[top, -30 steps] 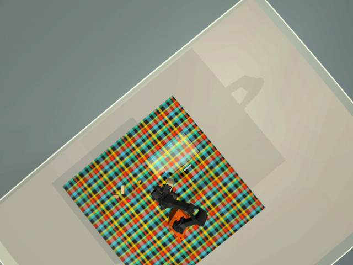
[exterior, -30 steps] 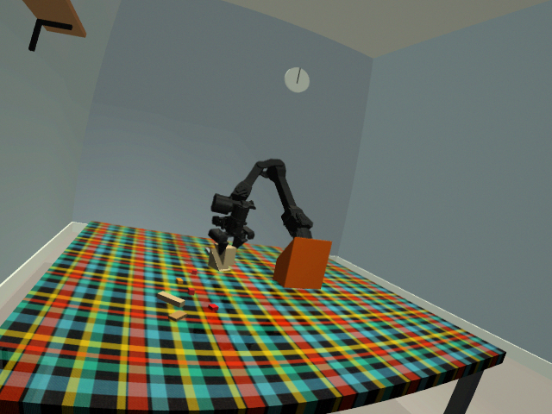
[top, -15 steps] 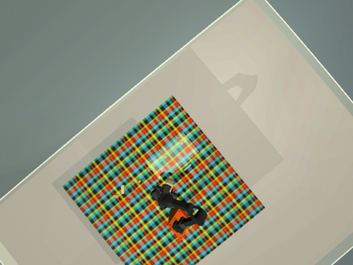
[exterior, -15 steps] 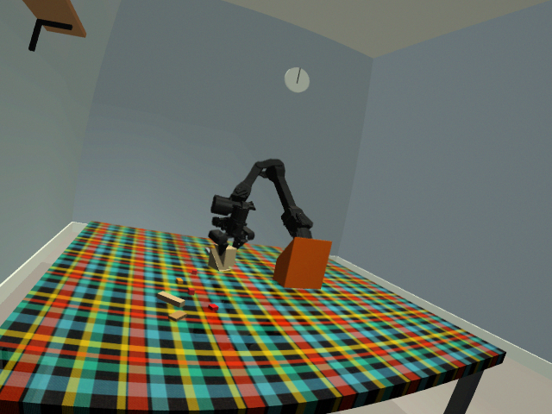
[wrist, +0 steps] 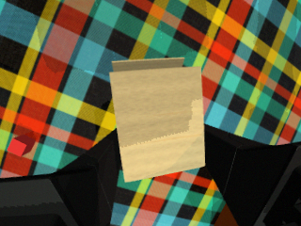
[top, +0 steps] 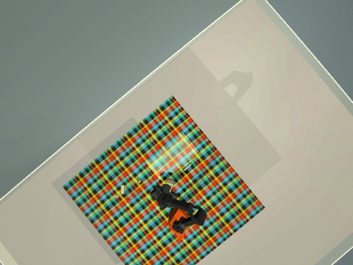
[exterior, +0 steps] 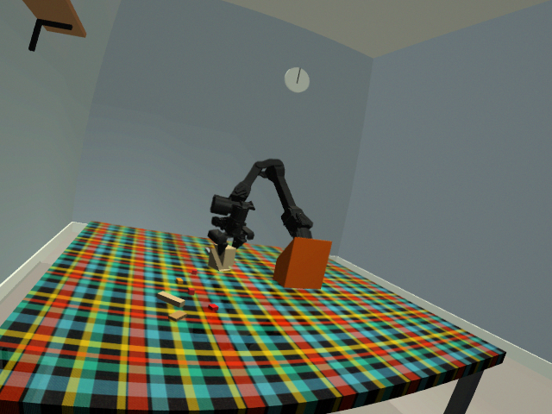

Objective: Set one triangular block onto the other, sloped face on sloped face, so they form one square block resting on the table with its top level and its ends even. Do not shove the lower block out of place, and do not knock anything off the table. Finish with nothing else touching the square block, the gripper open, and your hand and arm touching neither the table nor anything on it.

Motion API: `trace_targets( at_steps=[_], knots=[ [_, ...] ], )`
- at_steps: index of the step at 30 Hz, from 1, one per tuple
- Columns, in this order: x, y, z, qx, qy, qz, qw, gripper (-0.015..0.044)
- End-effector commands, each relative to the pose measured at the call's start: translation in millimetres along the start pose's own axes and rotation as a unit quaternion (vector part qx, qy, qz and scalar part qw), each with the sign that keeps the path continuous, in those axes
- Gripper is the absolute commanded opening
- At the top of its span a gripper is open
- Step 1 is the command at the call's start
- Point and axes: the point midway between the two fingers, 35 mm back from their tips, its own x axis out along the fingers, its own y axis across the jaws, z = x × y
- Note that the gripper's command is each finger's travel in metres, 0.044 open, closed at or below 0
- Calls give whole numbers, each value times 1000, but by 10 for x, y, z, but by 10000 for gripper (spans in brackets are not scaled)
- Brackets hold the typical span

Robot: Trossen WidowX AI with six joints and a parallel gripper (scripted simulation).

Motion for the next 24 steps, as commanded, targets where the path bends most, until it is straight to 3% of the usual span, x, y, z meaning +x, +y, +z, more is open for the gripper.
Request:
trace_targets(
  at_steps=[1, 24],
  knots=[
    [3, 10, 25, 3, -3, 0, 1000, 0],
    [150, 25, 39, 4, -3, -1, 1000, 0]
  ],
)
